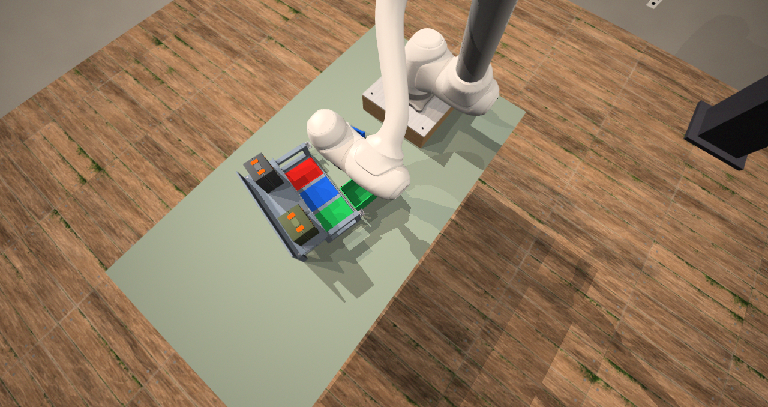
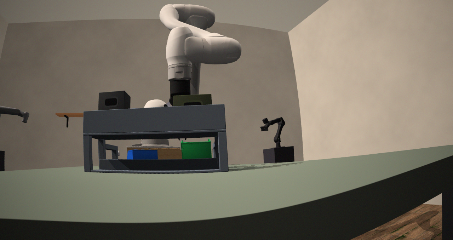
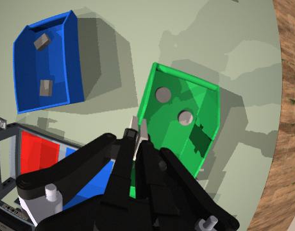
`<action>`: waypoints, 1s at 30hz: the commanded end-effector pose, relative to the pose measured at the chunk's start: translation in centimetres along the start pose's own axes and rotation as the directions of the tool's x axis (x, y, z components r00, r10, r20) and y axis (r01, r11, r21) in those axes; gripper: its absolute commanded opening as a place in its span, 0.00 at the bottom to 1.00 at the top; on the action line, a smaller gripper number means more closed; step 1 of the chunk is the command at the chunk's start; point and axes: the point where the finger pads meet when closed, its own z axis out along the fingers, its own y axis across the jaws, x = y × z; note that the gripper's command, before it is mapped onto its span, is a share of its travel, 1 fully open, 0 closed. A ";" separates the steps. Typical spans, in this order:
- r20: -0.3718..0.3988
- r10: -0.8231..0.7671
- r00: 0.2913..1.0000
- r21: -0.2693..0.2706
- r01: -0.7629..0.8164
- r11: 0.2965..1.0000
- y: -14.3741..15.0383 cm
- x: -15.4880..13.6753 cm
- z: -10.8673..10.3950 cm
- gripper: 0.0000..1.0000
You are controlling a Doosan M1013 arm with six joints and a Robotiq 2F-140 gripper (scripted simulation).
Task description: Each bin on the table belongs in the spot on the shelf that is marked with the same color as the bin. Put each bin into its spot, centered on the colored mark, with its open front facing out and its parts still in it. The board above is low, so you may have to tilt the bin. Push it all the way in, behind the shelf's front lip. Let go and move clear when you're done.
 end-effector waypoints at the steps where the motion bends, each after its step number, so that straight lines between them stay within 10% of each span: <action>1: 0.001 -0.004 1.000 -0.002 0.005 1.000 0.1 -0.5 -0.2 0.10; 30: 0.001 -0.005 1.000 -0.002 0.005 1.000 0.1 -3.1 -0.6 0.10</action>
